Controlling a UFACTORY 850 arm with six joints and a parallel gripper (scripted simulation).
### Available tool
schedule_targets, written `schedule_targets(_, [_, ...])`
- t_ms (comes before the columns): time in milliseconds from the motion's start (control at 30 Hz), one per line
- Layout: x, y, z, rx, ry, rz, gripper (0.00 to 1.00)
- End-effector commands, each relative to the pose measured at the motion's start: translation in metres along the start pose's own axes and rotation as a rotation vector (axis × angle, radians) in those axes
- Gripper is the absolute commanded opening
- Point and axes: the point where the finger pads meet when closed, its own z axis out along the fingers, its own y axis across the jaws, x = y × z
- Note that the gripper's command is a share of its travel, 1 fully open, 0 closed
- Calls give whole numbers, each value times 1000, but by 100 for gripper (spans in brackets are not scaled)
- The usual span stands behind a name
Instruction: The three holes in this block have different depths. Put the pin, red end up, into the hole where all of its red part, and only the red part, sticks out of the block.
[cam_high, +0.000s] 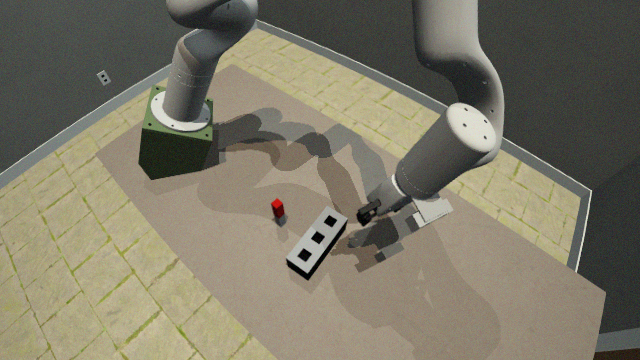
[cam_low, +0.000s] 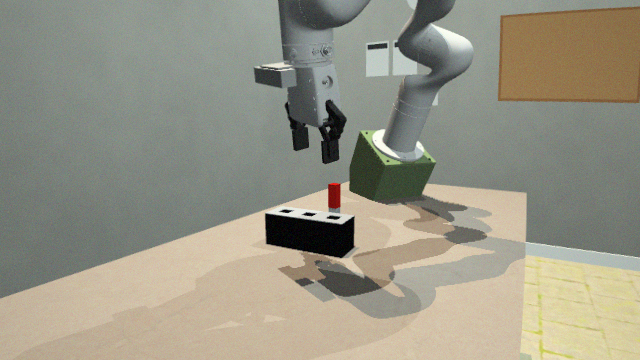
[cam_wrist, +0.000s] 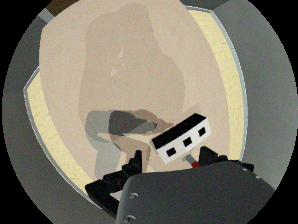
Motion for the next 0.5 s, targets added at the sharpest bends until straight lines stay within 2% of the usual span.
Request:
schedule_targets(0, [-2,9,0,-43,2,-20,100])
schedule_targets(233, [-2,9,0,-43,2,-20,100])
schedule_targets(267, [-3,58,-2,-218,5,-154,100])
schedule_targets(467, [-3,58,-2,-218,5,-154,100])
